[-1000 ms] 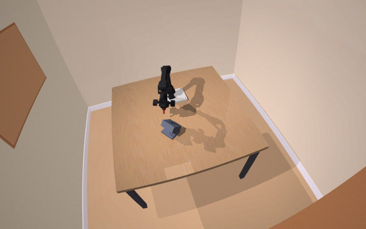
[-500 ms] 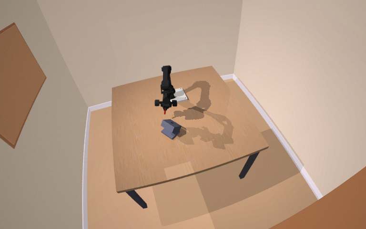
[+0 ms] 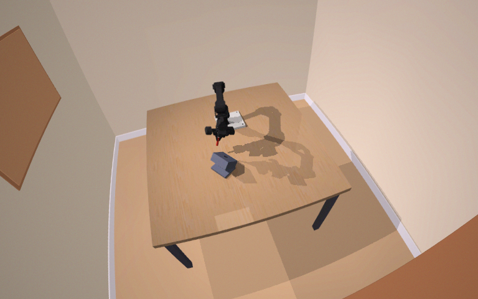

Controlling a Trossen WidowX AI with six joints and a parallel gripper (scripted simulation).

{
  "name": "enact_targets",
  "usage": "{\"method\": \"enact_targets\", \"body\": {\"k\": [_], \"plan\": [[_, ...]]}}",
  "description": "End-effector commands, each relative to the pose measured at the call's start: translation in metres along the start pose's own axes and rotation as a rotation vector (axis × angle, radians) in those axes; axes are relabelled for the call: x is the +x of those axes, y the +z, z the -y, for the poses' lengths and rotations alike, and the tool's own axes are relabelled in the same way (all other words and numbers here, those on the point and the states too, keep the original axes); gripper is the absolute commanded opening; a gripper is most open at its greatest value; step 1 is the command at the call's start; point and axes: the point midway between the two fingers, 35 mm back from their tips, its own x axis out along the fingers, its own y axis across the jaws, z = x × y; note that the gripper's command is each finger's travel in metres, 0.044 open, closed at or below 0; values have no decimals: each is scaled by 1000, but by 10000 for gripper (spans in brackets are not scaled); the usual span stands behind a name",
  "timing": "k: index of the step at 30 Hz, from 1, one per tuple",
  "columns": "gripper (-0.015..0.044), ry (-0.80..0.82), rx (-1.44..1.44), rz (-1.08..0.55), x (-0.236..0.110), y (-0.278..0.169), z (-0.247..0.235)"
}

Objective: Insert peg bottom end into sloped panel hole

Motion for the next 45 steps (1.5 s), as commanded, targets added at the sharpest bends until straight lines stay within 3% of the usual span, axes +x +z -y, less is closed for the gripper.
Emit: {"method": "enact_targets", "body": {"k": [1,45], "plan": [[0,-19,-32,10,-2,3,-2],[0,-202,-340,125,-31,33,-41]]}}
